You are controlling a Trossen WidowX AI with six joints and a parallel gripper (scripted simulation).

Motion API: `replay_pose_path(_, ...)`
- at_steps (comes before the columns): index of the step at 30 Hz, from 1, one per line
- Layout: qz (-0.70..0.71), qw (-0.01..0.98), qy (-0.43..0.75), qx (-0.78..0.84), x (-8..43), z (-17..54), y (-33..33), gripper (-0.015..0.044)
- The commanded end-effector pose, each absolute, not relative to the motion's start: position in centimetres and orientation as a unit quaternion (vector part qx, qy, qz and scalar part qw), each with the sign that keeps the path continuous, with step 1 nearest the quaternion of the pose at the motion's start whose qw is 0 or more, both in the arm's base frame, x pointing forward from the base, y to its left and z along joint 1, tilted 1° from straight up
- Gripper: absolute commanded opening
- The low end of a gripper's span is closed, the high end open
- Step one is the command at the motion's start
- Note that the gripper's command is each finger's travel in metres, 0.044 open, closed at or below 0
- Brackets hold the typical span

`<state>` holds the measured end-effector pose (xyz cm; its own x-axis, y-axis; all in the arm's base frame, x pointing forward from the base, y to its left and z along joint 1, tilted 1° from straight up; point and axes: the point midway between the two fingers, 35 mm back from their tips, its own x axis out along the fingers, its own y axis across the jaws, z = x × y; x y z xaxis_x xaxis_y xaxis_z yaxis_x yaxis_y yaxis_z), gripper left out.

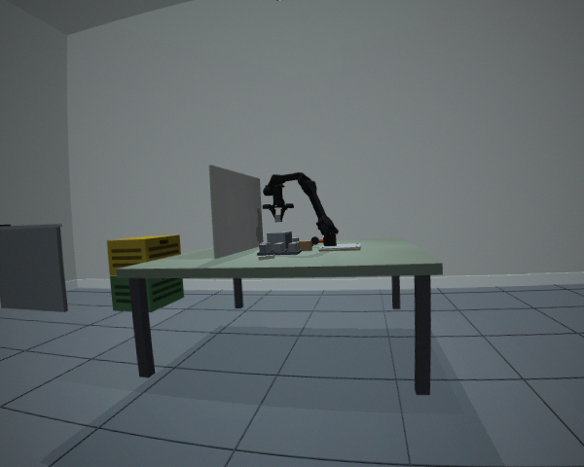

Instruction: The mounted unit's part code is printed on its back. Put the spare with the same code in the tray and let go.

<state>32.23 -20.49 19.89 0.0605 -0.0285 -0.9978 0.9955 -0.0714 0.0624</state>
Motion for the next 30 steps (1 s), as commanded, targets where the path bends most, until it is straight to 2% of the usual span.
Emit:
replay_pose_path(1,-0.511,0.502,0.459,0.526,32.3,19.5,-20.6,0.0)
replay_pose_path(30,-0.511,0.501,0.46,0.526,32.7,17.6,-20.8,0.0)
